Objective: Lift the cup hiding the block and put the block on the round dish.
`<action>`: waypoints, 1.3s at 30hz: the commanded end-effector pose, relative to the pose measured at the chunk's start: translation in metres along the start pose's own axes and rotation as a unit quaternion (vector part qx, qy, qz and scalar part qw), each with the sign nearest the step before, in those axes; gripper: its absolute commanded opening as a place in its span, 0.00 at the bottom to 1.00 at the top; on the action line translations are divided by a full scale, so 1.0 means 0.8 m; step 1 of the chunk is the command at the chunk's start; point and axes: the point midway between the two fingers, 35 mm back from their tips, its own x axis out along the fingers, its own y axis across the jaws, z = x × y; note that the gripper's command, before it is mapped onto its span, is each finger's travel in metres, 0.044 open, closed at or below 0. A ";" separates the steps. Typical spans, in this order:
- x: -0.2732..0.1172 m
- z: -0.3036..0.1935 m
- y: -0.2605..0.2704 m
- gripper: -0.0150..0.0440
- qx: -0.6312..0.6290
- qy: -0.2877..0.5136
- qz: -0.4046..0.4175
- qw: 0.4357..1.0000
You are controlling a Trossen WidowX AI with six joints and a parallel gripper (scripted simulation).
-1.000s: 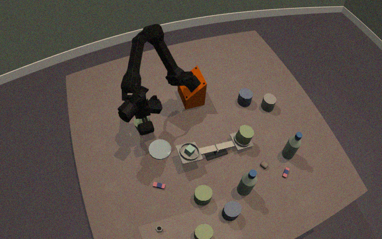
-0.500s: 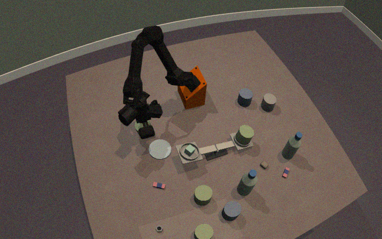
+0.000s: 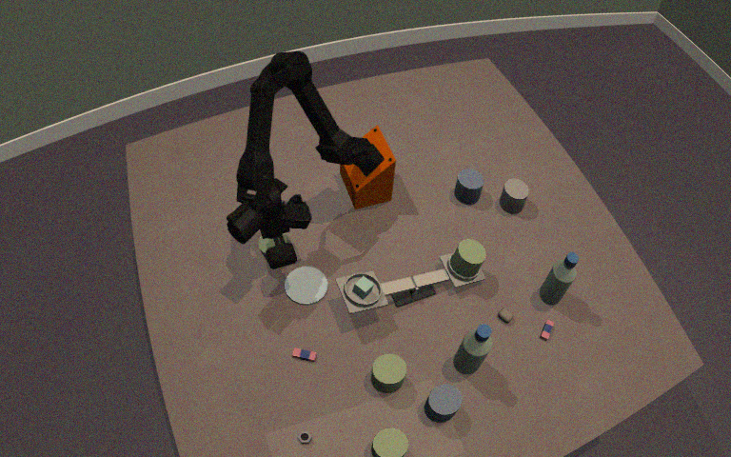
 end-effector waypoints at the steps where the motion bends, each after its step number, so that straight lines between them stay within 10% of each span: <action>1: -0.001 -0.001 0.000 0.61 0.001 0.001 0.000 1.000; 10: -0.009 -0.001 -0.001 1.00 0.001 0.000 0.000 1.000; 21: -0.067 0.000 0.000 1.00 -0.002 -0.001 -0.002 1.000; 28: -0.084 -0.005 -0.038 0.69 0.026 0.007 -0.064 0.998; 39: -0.088 0.008 -0.069 0.69 0.185 -0.022 -0.061 0.981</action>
